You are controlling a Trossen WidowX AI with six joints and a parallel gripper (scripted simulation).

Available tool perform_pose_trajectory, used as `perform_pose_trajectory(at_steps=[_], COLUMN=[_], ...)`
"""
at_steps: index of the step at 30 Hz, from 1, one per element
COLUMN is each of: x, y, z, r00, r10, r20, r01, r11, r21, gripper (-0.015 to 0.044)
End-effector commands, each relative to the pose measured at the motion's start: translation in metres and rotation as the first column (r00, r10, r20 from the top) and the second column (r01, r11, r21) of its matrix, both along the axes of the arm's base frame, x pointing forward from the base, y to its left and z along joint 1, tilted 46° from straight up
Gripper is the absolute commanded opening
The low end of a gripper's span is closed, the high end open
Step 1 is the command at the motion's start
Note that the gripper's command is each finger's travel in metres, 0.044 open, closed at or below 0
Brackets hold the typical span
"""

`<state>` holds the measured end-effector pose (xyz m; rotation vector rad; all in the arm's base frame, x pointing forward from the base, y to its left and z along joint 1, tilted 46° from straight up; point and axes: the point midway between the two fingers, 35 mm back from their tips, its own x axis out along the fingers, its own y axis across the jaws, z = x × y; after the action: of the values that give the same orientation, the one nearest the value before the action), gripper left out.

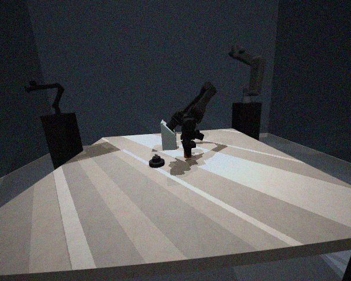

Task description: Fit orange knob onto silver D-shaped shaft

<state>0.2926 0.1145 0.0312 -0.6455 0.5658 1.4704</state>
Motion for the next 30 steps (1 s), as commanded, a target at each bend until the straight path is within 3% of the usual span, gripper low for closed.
perform_pose_trajectory(at_steps=[1, 30], x=[0.004, 0.003], y=[-0.011, -0.08], z=[0.01, 0.069], r00=[1.0, 1.0], r10=[-0.002, -0.002], r20=[0.011, 0.008], r01=[0.002, 0.002], r11=[1.0, 1.0], r21=[-0.007, -0.001], gripper=[0.0, 0.0])
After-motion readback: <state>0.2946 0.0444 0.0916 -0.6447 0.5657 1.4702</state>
